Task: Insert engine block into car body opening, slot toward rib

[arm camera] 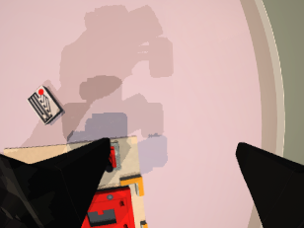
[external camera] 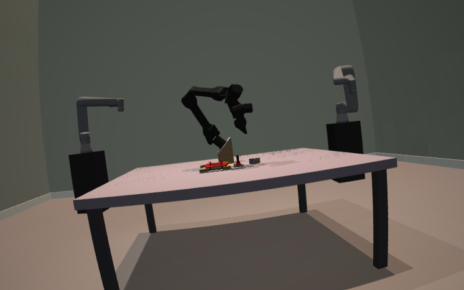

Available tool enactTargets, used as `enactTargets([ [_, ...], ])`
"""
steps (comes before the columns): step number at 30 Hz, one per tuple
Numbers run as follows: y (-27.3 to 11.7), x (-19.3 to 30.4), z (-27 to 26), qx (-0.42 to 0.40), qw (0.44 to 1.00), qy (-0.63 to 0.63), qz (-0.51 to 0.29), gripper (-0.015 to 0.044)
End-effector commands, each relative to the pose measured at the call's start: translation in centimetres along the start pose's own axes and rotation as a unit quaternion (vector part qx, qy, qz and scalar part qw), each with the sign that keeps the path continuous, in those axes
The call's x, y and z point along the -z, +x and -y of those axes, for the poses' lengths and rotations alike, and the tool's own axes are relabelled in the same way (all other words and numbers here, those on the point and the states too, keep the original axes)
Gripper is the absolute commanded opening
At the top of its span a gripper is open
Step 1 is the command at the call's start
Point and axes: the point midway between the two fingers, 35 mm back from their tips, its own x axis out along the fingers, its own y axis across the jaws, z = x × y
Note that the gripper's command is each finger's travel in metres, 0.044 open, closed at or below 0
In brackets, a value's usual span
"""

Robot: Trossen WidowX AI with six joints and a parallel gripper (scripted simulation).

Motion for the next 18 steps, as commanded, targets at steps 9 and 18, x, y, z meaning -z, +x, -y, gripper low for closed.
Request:
enactTargets([
  [9, 2.5, -2.0, -7.0, -0.122, 0.979, -0.162, -0.028, 0.0440],
  [18, 3.5, -2.5, -12.1, -0.213, 0.936, -0.275, -0.051, 0.0440],
])
